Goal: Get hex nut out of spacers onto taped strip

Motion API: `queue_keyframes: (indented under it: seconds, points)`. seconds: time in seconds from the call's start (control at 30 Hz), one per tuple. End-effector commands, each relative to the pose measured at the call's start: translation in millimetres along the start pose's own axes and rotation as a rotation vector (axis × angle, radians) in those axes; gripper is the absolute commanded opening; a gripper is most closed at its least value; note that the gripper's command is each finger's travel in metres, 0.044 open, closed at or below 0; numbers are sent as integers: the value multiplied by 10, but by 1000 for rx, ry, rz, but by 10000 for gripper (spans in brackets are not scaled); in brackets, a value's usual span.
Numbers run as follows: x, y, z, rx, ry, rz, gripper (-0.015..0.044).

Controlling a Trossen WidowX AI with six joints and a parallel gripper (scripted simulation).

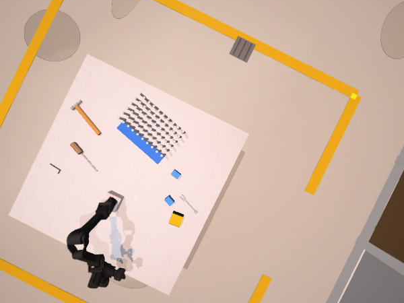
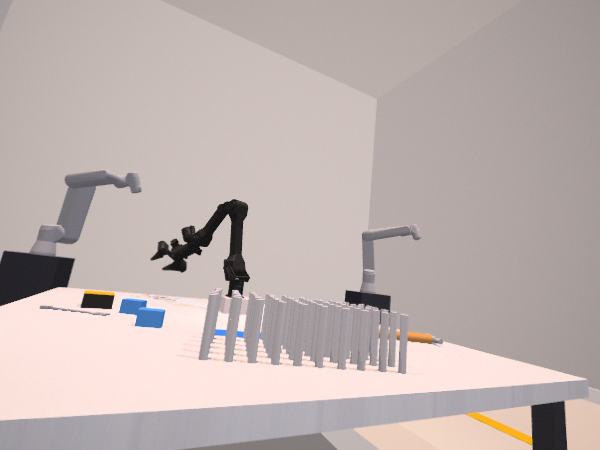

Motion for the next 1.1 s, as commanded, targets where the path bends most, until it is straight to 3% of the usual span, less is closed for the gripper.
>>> queue_keyframes:
  seconds: [0.0,0.23,0.47,0.63,1.07]
  points:
    - [21,-8,-17,4,5,3,426]
    - [789,-157,-742,133,205,132,440]
    - [1493,-2,-1628,261,397,286,440]
    - [1871,295,-2271,347,524,404,440]
    - [2247,1331,-3490,514,893,768,440]
Point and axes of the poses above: the point midway between the two fingers, 35 mm back from their tips, its own y axis back along the fingers, its own x axis across the jaws, z = x × y, the point moved 7 cm from there along y, back along the fingers, and after that the axes turned 15 degrees about -y, right-handed, at the moved point
